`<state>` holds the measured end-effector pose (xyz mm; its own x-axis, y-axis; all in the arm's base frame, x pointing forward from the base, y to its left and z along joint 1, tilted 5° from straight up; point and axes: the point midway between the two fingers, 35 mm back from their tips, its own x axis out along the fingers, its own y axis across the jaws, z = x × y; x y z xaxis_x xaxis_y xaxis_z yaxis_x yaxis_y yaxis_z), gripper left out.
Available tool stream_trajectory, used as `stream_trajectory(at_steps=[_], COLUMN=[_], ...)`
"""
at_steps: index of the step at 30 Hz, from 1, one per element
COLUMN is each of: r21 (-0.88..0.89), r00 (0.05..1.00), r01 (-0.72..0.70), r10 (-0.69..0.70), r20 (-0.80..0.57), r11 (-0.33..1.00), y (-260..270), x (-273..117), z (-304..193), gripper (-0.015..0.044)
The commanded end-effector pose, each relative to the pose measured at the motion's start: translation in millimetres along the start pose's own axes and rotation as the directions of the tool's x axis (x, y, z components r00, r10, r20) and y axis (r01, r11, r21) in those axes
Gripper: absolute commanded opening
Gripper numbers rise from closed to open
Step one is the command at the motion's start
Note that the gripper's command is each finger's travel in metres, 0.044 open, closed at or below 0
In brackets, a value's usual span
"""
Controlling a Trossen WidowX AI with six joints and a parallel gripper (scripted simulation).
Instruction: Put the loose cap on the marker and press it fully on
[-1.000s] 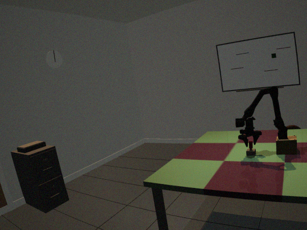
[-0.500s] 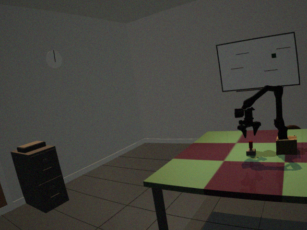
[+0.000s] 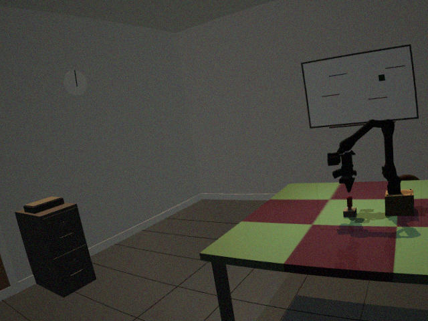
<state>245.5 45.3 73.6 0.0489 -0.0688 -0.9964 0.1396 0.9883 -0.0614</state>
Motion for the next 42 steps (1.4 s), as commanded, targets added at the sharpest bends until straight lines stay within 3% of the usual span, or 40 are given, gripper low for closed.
stream_trajectory(at_steps=[1,42], r21=[-0.039,-0.036], r00=[1.0,1.0], r01=[0.003,-0.002], r10=[-0.002,0.002], r20=[0.003,0.007], r11=[0.999,0.999], y=[0,0], x=[1,36], z=[0,2], gripper=[0.0,0.0])
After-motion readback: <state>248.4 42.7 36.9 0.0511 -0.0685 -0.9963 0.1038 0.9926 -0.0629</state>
